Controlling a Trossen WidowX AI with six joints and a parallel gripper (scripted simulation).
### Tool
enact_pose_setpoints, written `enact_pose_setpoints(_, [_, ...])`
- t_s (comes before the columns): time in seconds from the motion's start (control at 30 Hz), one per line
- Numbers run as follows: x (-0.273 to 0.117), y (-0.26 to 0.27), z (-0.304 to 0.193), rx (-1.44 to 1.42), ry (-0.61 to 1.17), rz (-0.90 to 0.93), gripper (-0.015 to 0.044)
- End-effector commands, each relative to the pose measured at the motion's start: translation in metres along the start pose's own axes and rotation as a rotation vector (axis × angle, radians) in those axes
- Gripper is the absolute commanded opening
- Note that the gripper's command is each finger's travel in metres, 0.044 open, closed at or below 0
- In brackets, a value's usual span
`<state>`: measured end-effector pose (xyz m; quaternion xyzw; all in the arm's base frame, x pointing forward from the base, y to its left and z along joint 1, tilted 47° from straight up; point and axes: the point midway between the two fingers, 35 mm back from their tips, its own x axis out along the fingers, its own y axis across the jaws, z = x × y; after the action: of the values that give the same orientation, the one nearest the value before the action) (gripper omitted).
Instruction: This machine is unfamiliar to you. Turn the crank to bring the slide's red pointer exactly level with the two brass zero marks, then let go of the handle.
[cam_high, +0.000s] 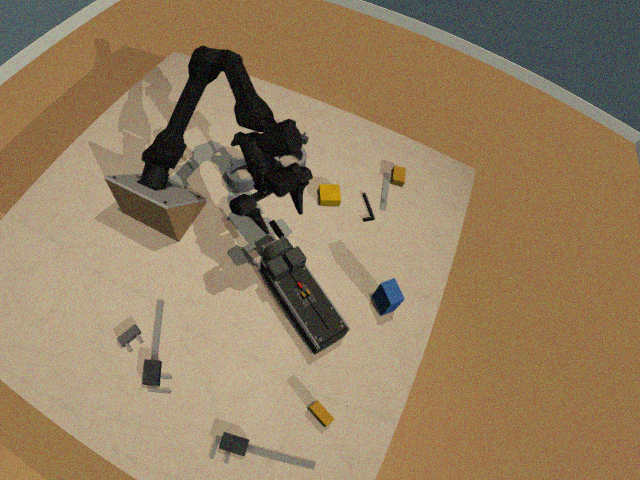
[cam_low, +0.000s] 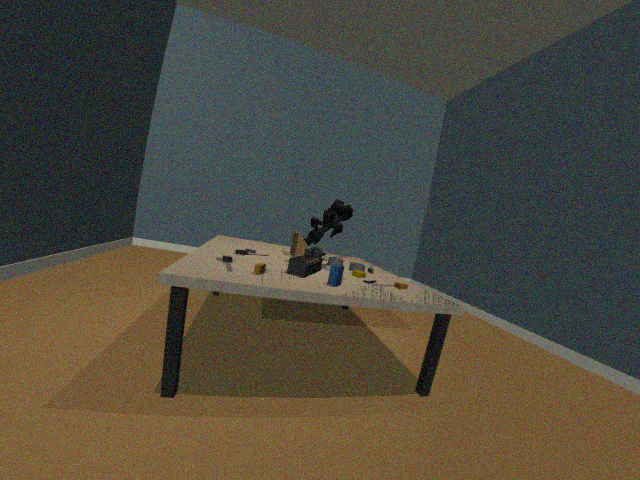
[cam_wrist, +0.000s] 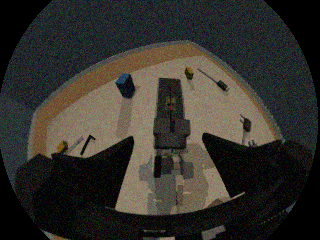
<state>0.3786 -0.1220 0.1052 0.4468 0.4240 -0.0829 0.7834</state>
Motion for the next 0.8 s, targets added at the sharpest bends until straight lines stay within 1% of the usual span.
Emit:
enact_pose_setpoints(0.0, [0.01,-0.007,0.017,-0.055,0.011,0.04,0.044])
enact_pose_setpoints(0.57, [0.056,-0.059,0.067,-0.254,0.025,0.208,0.044])
enact_pose_setpoints(0.77, [0.068,-0.063,0.064,-0.272,0.023,0.222,0.044])
